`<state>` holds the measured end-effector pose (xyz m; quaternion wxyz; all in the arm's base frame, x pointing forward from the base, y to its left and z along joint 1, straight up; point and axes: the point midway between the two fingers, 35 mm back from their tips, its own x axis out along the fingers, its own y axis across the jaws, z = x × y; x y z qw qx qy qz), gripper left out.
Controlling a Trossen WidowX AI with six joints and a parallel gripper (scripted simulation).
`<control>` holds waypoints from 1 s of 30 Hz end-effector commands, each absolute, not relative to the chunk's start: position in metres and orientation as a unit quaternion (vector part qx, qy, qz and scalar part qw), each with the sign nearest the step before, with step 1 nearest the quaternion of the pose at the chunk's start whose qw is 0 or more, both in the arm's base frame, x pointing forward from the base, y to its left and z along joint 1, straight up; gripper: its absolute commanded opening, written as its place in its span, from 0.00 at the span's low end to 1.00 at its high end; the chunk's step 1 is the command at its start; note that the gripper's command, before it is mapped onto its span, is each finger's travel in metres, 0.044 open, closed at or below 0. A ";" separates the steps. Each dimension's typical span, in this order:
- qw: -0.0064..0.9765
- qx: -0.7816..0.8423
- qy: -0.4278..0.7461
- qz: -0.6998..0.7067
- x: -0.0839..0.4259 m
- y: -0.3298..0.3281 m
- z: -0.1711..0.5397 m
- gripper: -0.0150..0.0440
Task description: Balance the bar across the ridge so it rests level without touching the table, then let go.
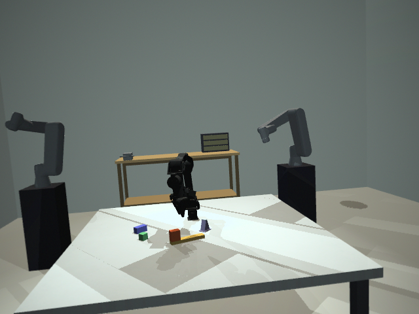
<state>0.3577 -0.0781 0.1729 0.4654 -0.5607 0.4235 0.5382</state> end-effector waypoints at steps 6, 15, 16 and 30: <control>0.418 -0.585 0.407 0.564 0.362 -0.053 0.172 0.79; 0.418 -0.585 0.407 0.564 0.367 -0.054 0.131 0.79; 0.418 -0.585 0.407 0.564 0.367 -0.054 0.124 0.79; 0.418 -0.585 0.407 0.564 0.365 -0.054 0.074 0.79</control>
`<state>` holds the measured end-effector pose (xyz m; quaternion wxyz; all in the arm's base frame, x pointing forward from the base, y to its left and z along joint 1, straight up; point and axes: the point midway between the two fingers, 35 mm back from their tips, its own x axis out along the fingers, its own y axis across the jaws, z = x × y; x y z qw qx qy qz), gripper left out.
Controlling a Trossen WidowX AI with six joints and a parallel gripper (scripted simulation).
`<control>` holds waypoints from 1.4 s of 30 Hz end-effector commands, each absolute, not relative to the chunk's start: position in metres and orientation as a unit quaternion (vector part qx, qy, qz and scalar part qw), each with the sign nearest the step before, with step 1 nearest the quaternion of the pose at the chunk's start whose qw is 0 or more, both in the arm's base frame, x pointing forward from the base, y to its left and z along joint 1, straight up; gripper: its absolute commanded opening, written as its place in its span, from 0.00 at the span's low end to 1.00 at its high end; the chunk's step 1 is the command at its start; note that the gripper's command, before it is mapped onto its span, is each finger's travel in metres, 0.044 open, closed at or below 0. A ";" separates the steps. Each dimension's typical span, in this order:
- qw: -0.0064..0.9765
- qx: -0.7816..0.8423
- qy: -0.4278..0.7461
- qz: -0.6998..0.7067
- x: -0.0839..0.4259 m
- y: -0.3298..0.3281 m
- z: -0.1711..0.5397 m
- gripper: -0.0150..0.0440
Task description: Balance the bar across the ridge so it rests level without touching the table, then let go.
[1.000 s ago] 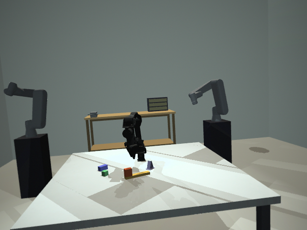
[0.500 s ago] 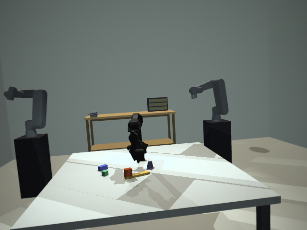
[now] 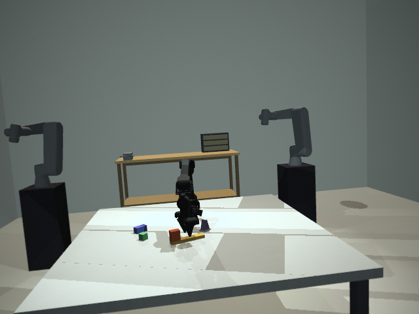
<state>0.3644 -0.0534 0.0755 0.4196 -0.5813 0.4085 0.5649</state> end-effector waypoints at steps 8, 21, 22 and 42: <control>0.418 -0.585 0.407 0.564 0.365 -0.054 0.061 0.79; 0.418 -0.585 0.407 0.564 0.365 -0.054 0.051 0.79; 0.418 -0.585 0.407 0.564 0.365 -0.054 0.051 0.79; 0.420 -0.582 0.408 0.564 0.366 -0.054 0.055 0.31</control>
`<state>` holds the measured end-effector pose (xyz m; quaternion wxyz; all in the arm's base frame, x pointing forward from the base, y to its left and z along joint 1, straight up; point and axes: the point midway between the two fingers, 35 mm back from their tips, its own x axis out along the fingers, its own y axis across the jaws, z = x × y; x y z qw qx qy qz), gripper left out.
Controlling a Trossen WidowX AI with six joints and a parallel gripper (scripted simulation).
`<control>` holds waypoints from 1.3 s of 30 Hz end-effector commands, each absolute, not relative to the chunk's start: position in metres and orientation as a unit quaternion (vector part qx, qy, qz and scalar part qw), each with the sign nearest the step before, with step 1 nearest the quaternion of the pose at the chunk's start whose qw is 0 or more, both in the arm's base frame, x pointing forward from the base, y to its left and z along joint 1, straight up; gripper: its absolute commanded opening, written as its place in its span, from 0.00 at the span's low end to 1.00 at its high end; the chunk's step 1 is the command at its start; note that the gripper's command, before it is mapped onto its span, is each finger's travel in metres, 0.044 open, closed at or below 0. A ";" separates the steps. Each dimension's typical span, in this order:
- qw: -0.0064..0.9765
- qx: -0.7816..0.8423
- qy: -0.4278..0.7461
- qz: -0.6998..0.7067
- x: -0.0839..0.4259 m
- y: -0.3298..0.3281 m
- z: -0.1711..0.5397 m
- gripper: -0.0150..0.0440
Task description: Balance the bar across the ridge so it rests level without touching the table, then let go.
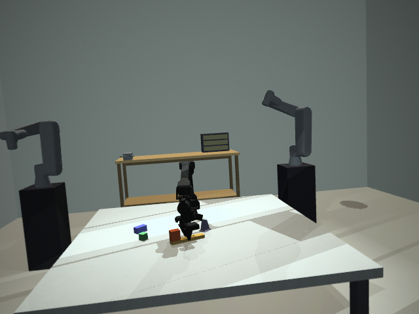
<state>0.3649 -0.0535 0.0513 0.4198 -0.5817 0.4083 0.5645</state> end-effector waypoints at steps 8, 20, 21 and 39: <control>0.420 -0.583 0.408 0.564 0.368 -0.054 0.075 0.25; 0.419 -0.584 0.407 0.564 0.369 -0.054 0.106 0.25; 0.419 -0.584 0.407 0.564 0.369 -0.054 0.109 0.25; 0.418 -0.585 0.407 0.564 0.363 -0.054 0.156 0.25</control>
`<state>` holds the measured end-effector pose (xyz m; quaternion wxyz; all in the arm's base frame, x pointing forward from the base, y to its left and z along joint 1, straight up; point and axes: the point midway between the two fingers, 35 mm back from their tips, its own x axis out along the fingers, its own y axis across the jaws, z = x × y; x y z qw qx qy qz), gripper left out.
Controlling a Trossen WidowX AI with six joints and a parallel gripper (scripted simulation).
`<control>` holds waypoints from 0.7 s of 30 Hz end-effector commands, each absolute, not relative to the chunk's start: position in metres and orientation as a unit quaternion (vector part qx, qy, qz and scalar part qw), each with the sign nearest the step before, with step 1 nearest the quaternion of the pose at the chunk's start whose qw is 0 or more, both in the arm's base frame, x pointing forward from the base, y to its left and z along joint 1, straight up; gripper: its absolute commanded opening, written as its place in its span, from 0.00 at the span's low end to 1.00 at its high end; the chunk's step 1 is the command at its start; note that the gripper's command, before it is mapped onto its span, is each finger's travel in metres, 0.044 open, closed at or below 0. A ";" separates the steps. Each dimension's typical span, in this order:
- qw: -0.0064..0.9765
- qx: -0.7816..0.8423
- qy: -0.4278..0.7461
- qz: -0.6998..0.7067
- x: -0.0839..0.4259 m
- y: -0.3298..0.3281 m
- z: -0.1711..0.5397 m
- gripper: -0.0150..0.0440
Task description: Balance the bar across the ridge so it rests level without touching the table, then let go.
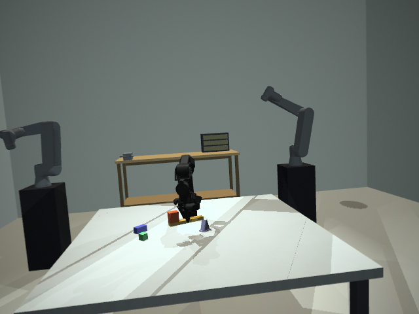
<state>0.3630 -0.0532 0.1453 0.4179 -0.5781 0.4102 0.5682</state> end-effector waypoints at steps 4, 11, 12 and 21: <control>0.417 -0.585 0.407 0.564 0.362 -0.053 0.162 0.25; 0.402 -0.595 0.391 0.576 0.349 -0.031 0.165 0.25; 0.399 -0.597 0.388 0.578 0.347 -0.027 0.165 0.25; 0.376 -0.611 0.365 0.593 0.326 0.001 0.167 0.25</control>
